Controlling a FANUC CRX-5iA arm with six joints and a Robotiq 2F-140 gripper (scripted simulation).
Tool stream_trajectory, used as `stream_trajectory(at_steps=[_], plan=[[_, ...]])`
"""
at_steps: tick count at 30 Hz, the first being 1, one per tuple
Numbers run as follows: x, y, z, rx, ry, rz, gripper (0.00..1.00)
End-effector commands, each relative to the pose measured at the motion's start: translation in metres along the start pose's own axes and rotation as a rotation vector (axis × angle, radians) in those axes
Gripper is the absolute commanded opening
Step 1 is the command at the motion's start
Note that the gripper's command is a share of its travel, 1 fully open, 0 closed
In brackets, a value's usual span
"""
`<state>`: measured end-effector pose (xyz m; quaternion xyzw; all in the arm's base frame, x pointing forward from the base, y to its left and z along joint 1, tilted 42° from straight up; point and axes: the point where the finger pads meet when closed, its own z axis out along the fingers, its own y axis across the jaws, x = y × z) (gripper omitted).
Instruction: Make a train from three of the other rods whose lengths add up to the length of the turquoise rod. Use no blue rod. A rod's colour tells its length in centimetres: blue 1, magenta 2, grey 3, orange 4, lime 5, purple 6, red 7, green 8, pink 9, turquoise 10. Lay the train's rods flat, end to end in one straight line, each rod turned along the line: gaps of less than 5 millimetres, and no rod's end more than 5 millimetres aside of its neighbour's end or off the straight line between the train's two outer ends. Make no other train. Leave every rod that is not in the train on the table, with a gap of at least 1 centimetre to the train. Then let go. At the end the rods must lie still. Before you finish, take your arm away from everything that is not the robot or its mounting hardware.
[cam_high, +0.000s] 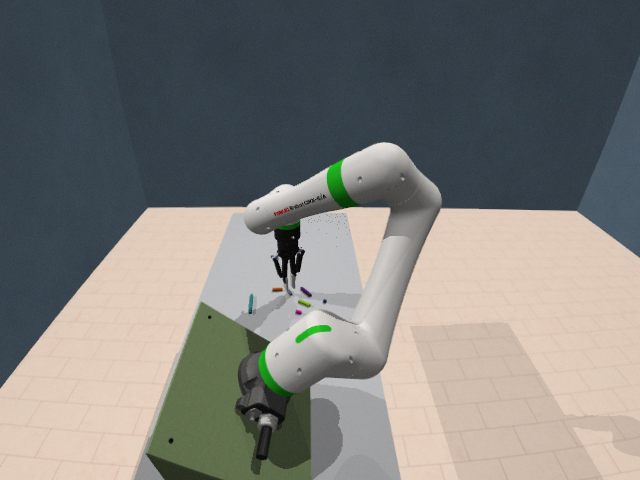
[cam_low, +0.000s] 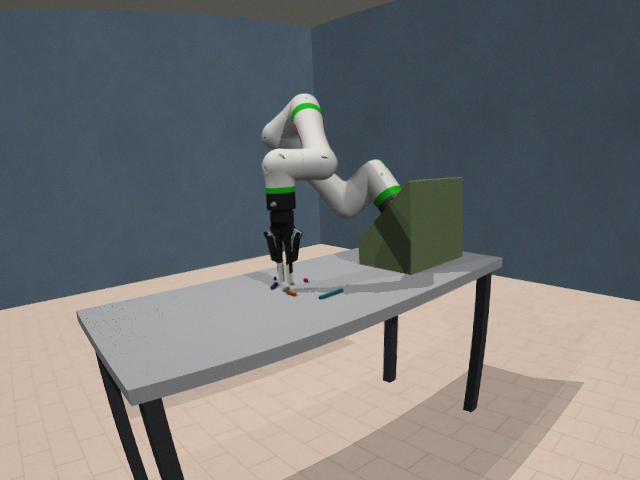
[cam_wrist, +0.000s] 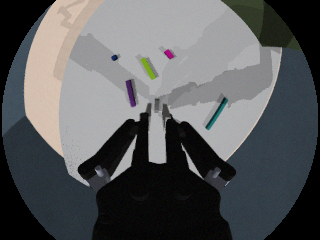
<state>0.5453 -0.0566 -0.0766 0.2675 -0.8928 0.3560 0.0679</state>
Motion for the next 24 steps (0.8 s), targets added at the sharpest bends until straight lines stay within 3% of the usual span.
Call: stream_trajectory(at_steps=[1,24], plan=[[-0.0003,0.0000,0.0039,0.000,-0.001,0.000,0.15],[-0.0003,0.0000,0.0110,0.000,-0.001,0.000,0.15]])
